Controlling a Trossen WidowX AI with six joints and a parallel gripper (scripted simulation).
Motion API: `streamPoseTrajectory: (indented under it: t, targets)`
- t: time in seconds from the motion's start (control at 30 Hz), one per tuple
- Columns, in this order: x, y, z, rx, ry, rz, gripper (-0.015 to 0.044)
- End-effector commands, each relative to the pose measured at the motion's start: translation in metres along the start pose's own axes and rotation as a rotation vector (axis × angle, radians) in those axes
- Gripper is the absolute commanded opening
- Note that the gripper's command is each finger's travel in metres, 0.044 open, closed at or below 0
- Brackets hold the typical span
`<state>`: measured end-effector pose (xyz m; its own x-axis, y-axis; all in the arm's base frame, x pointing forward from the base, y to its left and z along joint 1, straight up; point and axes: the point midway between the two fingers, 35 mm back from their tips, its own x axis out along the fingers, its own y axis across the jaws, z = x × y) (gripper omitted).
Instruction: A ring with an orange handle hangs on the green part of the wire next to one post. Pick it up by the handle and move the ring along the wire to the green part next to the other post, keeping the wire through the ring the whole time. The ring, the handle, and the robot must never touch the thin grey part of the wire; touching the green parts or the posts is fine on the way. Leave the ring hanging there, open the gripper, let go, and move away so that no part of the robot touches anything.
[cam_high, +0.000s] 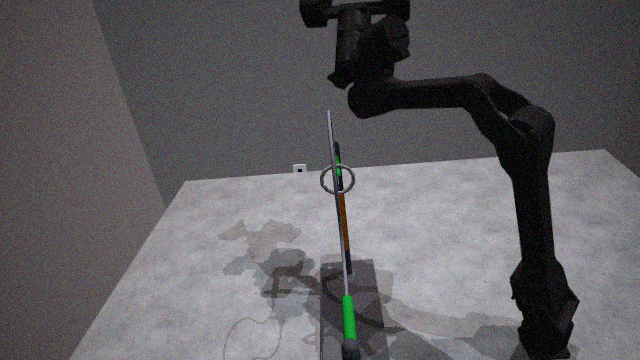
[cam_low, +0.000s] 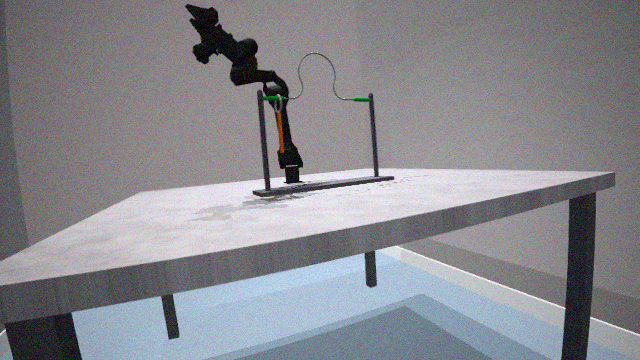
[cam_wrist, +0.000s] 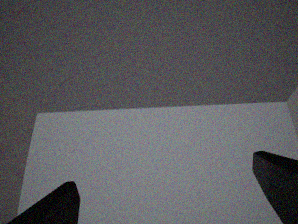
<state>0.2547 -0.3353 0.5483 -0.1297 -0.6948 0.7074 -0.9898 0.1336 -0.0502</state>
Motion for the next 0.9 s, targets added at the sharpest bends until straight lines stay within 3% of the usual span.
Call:
streamPoseTrajectory:
  t: [0.0, 0.27, 0.57, 0.87]
  targets:
    - [0.0, 0.0, 0.001, -0.012, 0.002, -0.005, 0.0374]
    - [-0.023, -0.019, 0.047, -0.528, 0.123, -0.24, 0.0164]
    - [-0.074, -0.028, 0.112, -1.077, 0.342, -0.525, 0.016]
    - [-0.153, -0.02, 0.175, -1.484, 0.671, -0.775, 0.016]
